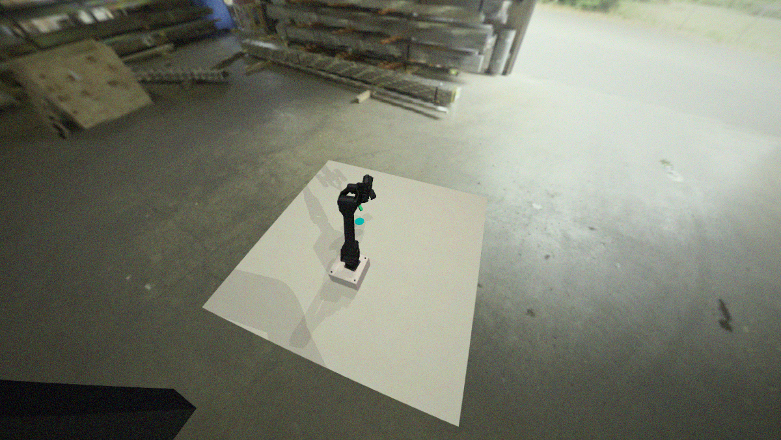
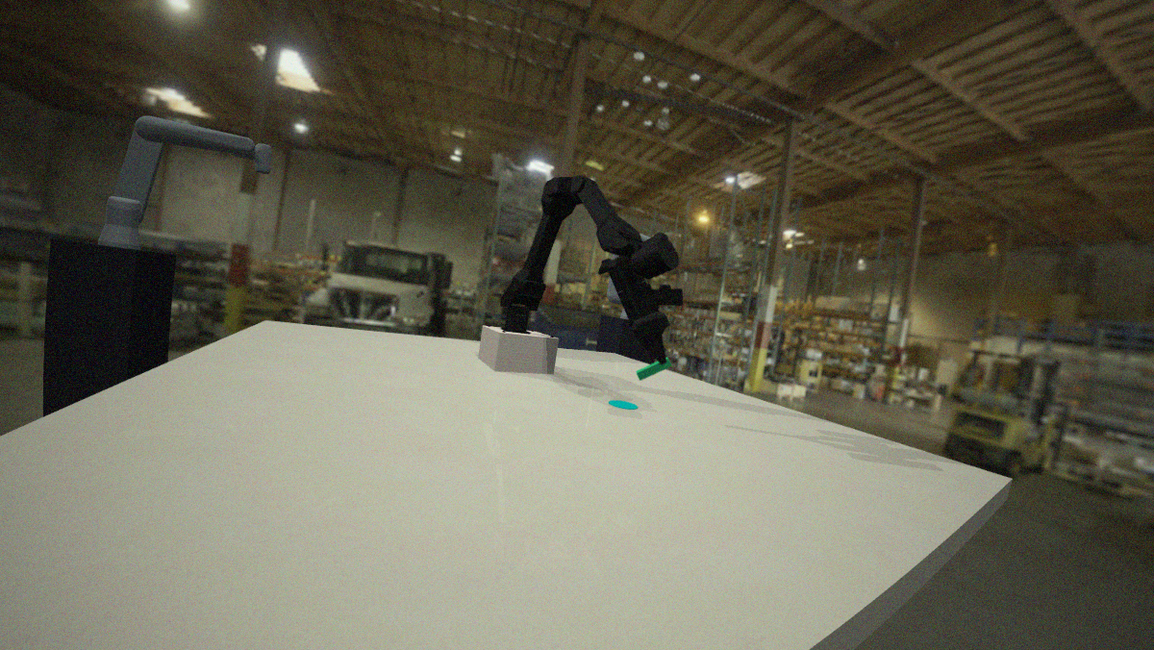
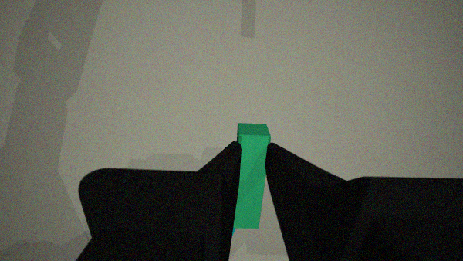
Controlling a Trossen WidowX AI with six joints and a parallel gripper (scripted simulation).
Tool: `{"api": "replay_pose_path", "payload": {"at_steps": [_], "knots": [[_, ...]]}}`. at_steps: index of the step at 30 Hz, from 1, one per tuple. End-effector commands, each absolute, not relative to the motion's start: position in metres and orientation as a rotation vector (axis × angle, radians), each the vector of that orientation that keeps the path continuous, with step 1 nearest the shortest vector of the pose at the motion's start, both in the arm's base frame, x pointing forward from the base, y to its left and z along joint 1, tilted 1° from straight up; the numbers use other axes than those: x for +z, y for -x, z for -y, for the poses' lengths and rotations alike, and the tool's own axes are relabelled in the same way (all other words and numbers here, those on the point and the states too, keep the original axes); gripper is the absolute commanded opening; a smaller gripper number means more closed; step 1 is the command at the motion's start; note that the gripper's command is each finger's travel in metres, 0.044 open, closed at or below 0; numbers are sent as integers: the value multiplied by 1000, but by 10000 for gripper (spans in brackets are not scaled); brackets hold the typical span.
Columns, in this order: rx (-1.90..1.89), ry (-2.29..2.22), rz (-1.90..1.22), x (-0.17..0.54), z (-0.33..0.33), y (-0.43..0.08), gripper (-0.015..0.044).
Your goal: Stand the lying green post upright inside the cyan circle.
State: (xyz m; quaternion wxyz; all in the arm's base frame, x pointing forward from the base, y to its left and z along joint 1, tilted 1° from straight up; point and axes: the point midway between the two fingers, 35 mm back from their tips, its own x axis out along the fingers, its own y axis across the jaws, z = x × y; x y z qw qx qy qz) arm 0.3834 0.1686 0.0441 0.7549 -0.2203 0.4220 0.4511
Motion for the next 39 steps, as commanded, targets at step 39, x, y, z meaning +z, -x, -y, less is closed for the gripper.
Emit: {"api": "replay_pose_path", "payload": {"at_steps": [39], "knots": [[1020, 281, -693, 39, -163, -393, 23]]}}
